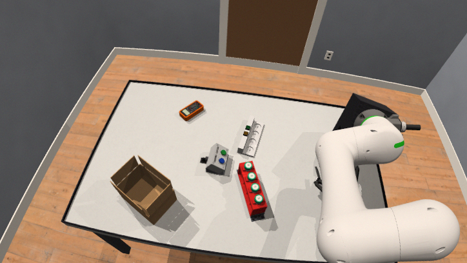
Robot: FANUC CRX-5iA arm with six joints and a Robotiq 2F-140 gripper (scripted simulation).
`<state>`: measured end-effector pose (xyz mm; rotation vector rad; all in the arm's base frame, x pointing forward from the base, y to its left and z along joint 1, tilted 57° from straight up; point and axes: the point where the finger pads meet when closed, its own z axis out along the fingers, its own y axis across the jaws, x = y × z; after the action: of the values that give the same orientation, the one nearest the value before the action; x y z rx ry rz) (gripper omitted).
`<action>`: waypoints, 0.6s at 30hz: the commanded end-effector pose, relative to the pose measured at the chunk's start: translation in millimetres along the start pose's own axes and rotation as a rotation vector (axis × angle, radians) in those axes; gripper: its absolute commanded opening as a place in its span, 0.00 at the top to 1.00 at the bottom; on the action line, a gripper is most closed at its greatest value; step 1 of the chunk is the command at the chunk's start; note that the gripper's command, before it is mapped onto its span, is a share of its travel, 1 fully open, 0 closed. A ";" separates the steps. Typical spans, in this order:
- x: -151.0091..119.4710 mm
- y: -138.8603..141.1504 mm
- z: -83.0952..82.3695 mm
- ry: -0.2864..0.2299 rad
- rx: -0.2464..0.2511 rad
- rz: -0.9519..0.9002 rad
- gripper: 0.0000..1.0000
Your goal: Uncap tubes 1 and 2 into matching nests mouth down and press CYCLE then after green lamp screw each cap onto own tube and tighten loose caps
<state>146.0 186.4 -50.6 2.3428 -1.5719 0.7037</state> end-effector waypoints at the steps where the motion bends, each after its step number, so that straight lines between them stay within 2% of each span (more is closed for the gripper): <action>1: 0.2 0.2 0.0 0.000 0.000 0.000 0.00; 17: 0.2 0.2 0.0 0.000 0.000 0.000 0.00; 18: 0.2 0.2 0.0 0.000 0.000 0.000 0.59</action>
<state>146.0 186.4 -50.6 2.3429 -1.5719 0.7037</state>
